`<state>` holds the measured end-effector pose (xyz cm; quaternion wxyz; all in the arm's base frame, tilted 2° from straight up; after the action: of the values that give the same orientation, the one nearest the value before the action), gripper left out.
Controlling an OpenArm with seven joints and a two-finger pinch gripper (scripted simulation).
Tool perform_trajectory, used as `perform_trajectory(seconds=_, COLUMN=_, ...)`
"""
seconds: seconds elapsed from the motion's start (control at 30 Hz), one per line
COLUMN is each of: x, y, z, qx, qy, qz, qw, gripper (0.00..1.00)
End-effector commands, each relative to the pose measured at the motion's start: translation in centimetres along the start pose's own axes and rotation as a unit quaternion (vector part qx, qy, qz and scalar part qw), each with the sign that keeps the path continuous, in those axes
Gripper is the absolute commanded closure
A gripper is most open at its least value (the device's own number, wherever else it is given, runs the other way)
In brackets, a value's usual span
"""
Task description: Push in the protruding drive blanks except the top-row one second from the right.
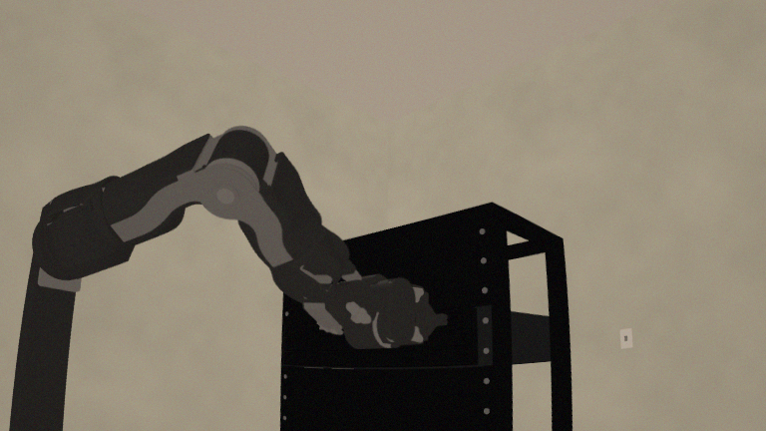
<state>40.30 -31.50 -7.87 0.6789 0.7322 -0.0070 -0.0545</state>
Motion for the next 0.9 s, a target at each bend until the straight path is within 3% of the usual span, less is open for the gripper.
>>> perform_trajectory(seconds=0.0, x=0.28, y=0.91, z=-0.31, qx=0.001, qy=0.005, qz=0.014, qw=0.9999, gripper=1.00)
perform_trajectory(seconds=0.87, x=1.27, y=1.30, z=-0.48, qx=0.001, qy=0.005, qz=0.014, qw=0.9999, gripper=1.00)
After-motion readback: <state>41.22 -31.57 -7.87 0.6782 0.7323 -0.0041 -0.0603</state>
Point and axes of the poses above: the point where the finger pads meet when closed, its own x axis out along the fingers, its own y axis across the jaws, z = x × y, the point moved 2 cm from there along -x, back along the fingers, and after that the axes turned 3 degrees about x, right-handed, at the moved point
